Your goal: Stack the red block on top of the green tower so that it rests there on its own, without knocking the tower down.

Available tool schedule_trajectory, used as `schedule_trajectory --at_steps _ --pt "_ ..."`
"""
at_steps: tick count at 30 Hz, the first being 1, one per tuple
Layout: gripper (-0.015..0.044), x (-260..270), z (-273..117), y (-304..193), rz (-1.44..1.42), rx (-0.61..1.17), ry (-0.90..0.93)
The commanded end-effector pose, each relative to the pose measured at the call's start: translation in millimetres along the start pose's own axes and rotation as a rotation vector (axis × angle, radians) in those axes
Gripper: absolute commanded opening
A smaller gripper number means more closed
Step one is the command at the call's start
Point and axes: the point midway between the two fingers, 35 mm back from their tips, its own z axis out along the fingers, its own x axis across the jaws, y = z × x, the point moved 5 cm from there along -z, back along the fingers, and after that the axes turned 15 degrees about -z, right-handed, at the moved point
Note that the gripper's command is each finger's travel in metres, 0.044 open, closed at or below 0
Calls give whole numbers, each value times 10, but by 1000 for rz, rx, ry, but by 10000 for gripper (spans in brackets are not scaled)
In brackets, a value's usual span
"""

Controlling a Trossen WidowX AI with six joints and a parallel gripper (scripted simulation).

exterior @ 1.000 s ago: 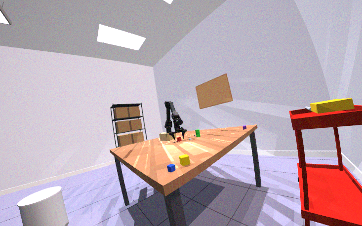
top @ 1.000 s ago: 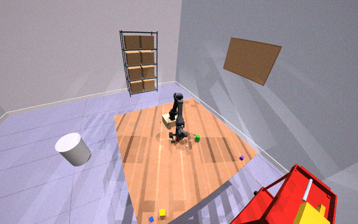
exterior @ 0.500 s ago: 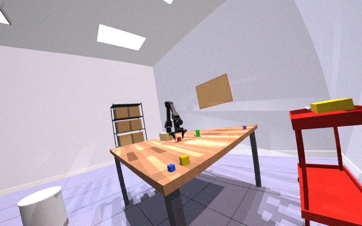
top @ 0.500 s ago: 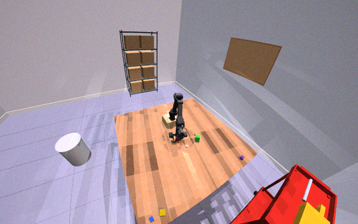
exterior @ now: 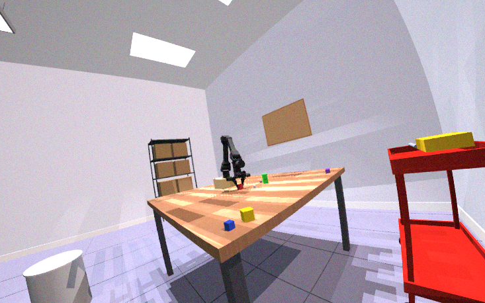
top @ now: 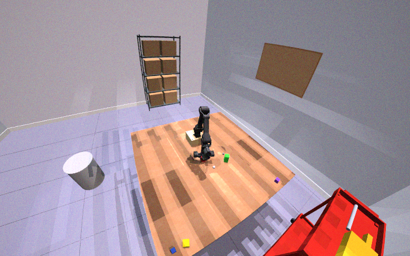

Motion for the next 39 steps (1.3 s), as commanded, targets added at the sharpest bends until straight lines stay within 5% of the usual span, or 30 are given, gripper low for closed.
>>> schedule_trajectory --at_steps 1,4,24,39 --pt "72 -2 -24 0 6 1 -3" --pt "0 -1 -120 5 6 1 -3" --pt "0 3 -1134 9 6 1 -3" --pt "0 246 -1196 216 6 0 -3"
